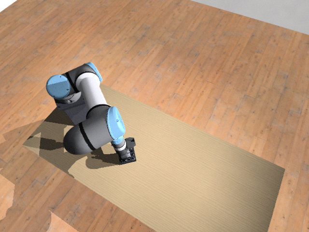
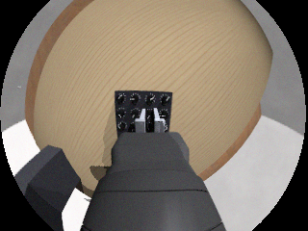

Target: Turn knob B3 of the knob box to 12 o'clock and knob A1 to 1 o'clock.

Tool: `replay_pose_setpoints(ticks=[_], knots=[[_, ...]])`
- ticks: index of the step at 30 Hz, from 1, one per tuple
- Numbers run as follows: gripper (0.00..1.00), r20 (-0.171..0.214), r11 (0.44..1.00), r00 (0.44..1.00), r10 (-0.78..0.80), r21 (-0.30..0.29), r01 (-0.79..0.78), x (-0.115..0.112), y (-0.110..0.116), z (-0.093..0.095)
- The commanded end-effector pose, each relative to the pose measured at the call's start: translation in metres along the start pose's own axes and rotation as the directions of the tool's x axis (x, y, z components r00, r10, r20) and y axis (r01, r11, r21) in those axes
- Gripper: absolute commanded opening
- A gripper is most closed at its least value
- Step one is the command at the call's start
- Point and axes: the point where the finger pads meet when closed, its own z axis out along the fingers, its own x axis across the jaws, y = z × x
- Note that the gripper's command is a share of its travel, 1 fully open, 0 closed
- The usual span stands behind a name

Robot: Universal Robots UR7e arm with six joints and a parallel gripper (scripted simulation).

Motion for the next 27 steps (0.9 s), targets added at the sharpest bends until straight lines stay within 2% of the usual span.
replay_pose_setpoints(ticks=[1, 27], knots=[[0.30, -0.001, 1.000, 1.000, 0.009, 0.000, -0.009, 0.0003, -0.0002, -0.0003], [0.30, -0.001, 0.986, 0.986, 0.169, 0.001, -0.169, 0.0003, -0.0002, -0.0004]])
